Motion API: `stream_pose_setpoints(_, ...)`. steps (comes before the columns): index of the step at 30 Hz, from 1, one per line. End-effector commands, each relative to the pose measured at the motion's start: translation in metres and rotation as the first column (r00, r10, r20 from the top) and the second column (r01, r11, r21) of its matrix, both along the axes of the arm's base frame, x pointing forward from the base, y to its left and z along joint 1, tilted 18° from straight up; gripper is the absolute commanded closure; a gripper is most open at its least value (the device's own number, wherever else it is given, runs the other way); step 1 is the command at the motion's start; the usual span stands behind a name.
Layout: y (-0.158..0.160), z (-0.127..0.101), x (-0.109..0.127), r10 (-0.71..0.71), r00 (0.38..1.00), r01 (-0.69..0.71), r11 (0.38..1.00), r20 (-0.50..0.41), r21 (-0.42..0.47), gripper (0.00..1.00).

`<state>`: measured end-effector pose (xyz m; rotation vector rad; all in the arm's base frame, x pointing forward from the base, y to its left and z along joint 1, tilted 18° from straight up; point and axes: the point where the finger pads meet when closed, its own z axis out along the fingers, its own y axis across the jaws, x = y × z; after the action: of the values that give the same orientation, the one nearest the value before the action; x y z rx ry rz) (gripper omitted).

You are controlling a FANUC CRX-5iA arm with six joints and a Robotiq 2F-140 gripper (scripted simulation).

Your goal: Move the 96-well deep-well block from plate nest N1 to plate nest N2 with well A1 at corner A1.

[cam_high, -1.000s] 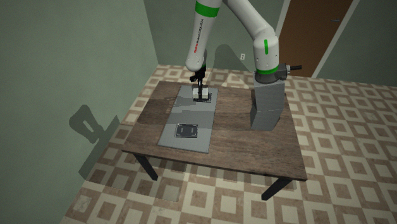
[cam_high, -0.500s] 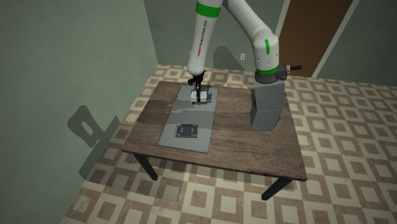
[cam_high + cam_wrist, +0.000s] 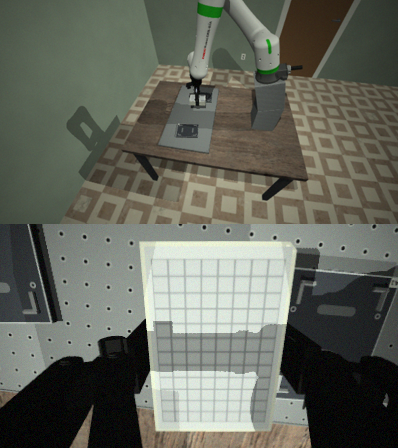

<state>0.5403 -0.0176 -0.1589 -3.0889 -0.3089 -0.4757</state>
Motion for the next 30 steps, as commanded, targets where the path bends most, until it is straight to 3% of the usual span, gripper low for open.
stream_pose_setpoints(1, 0.009, 0.001, 0.001, -0.002, 1.0, 0.002, 1.0, 0.004, -0.005, 0.9)
stream_pose_setpoints(30, 0.099, 0.005, 0.007, -0.002, 1.0, 0.002, 1.0, 0.004, -0.005, 0.9)
